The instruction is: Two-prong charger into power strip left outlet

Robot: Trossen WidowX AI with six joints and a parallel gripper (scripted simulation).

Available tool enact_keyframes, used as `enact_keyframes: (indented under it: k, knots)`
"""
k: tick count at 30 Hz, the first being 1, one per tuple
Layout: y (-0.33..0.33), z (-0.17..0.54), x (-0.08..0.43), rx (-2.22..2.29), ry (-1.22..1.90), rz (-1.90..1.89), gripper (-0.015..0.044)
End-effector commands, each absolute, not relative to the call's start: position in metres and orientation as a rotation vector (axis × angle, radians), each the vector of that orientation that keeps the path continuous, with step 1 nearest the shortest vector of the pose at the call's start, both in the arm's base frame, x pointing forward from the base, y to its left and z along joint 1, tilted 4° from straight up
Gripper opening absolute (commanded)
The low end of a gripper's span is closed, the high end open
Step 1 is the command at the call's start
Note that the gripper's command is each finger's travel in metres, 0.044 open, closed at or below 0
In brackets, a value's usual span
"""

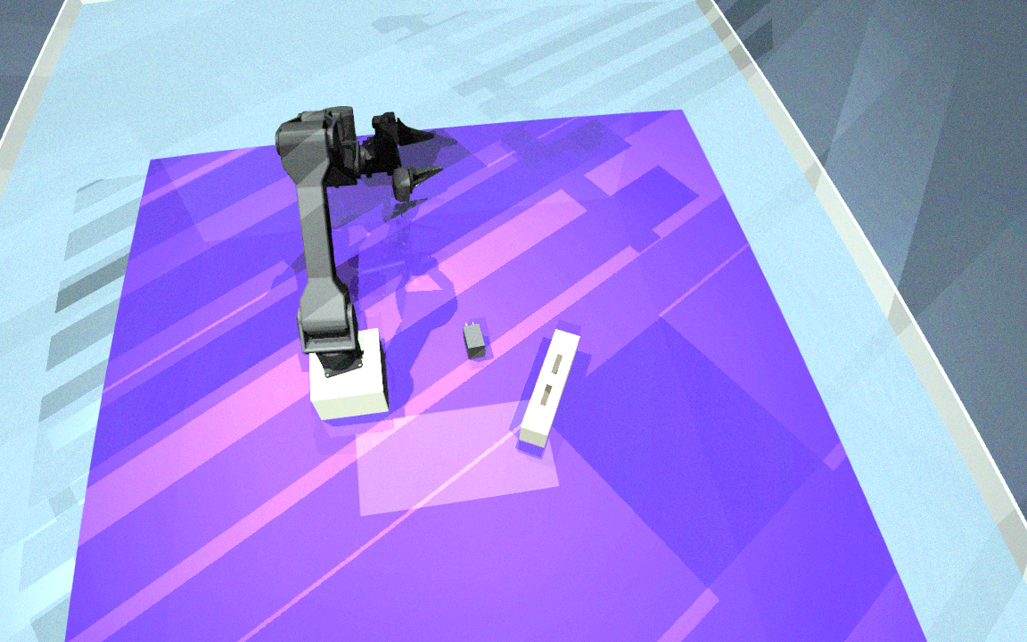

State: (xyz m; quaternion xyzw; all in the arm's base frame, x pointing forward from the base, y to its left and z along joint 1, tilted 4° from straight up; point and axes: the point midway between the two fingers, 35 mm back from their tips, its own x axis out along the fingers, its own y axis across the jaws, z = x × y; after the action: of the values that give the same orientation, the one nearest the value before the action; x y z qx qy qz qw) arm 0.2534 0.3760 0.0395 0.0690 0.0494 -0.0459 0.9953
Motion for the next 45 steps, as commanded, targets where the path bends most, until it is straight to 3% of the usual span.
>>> enact_keyframes:
  k: [1, 28, 45]
  knots:
    - [0.376, 0.04, 0.254, 0.136, 0.1, -0.092, 0.0426]
    - [0.286, 0.037, 0.342, -0.511, 0.393, -0.1, 0.044]
    - [0.211, 0.029, 0.362, -0.875, 0.655, -0.001, 0.044]
